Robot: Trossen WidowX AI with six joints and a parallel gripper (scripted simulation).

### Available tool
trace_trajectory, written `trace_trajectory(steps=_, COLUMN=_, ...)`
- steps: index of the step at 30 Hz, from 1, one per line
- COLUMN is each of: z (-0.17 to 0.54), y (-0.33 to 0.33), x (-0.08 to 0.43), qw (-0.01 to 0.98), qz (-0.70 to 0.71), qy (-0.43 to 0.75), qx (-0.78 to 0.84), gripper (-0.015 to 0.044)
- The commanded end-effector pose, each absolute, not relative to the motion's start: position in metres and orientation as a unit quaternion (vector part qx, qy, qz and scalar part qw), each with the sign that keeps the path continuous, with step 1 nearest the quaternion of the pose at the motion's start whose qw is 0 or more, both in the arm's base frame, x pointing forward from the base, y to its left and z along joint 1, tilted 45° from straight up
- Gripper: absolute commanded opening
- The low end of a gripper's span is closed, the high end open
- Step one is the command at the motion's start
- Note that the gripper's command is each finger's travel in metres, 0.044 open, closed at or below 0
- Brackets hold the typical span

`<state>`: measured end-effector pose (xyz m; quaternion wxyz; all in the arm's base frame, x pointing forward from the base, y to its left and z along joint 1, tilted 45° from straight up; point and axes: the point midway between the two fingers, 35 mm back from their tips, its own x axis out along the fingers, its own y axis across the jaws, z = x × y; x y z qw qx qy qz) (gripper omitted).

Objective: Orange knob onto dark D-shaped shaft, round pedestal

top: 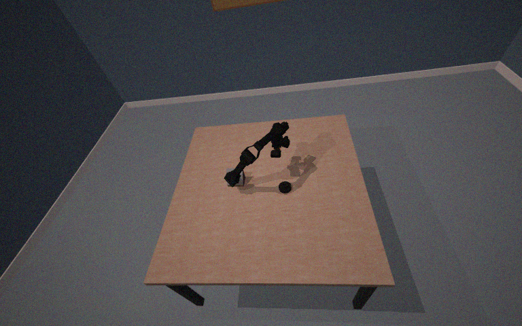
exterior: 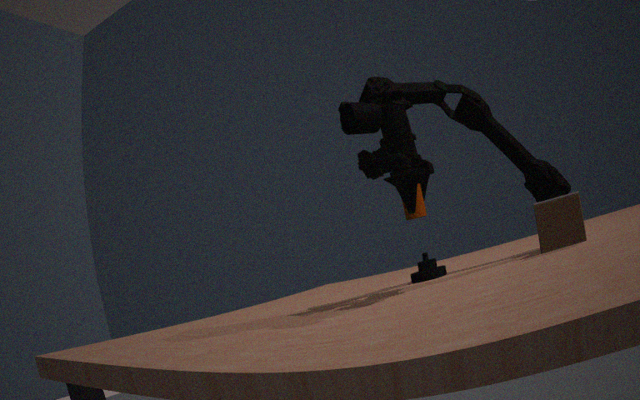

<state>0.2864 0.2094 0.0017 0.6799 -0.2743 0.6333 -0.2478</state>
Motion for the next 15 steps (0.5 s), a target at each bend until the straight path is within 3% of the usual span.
trace_trajectory(steps=1, z=0.011, y=0.202, x=0.293, qw=0.683, qz=-0.245, qy=0.633, qx=-0.272, gripper=0.0)
trace_trajectory(steps=15, z=0.032, y=0.167, x=0.315, qw=0.684, qz=-0.241, qy=0.633, qx=-0.271, gripper=0.0)
